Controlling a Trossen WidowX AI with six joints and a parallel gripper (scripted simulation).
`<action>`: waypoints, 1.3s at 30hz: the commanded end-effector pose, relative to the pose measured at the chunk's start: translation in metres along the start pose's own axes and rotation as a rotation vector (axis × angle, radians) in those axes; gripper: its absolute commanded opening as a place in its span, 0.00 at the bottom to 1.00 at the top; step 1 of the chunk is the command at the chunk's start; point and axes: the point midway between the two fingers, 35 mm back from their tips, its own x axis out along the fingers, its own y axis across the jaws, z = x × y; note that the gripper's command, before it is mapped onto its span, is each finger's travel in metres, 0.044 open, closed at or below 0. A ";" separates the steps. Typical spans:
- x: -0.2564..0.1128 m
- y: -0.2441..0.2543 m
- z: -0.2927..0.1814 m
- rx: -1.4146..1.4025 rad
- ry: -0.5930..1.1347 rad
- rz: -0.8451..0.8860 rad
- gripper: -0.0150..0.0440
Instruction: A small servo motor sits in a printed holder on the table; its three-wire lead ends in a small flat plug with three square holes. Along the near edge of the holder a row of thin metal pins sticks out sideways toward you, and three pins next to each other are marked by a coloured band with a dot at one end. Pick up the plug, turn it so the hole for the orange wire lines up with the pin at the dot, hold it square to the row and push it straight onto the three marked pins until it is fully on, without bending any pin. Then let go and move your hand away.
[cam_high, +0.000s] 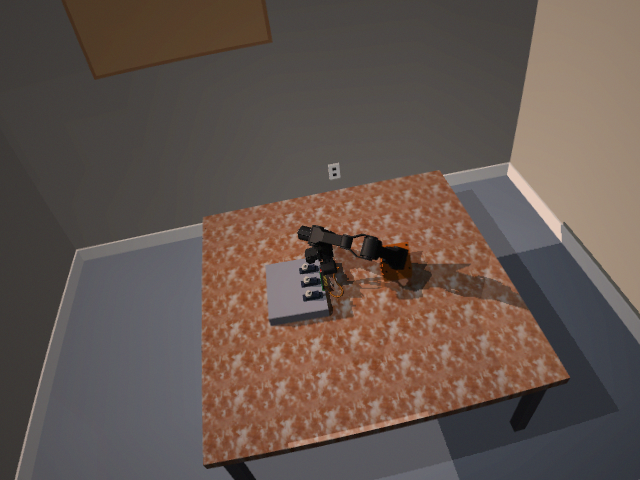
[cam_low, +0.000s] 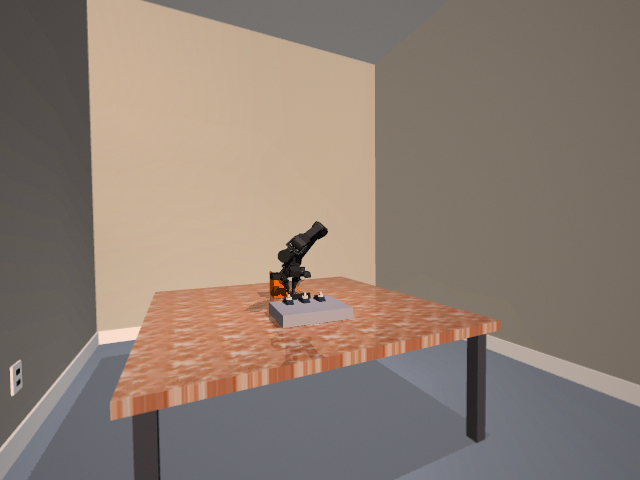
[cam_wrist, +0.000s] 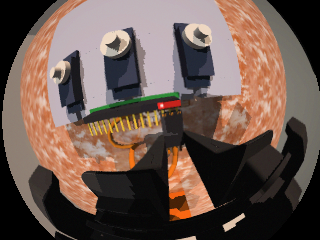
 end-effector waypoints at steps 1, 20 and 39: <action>0.000 0.000 0.004 0.003 -0.003 0.004 0.25; -0.032 -0.001 0.006 0.003 -0.003 0.002 0.83; -0.058 0.000 0.005 0.003 -0.002 0.003 1.00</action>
